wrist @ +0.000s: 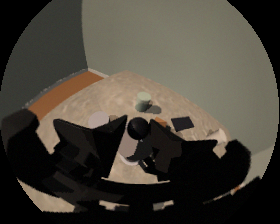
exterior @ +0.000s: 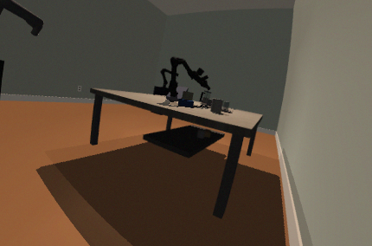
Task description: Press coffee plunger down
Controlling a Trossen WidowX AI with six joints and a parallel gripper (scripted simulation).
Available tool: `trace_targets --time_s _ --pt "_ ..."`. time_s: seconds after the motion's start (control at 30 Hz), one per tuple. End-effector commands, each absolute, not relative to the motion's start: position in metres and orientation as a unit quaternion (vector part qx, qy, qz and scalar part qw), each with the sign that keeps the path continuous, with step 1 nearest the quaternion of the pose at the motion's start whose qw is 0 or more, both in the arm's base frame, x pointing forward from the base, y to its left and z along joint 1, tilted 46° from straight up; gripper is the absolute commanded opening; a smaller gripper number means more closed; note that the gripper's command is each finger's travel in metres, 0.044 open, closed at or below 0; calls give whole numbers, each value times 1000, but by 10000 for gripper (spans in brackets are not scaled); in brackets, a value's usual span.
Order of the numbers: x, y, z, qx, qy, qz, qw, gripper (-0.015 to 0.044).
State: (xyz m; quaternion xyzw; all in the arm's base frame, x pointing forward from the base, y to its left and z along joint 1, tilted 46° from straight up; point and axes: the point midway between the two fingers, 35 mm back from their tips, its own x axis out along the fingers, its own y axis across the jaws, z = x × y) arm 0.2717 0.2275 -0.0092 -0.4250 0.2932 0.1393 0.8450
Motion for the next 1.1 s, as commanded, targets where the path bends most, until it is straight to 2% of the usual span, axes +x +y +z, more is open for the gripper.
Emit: trace_targets --time_s 0.0,0.27,0.47,0.7,1.07 --pt "272 227 -9 -425 294 140 845 232" --pt "272 227 -9 -425 294 140 845 440" --pt "269 235 -1 -425 296 140 844 440" --pt "246 268 57 -429 300 138 841 440" --pt "244 267 58 -429 299 137 841 440"
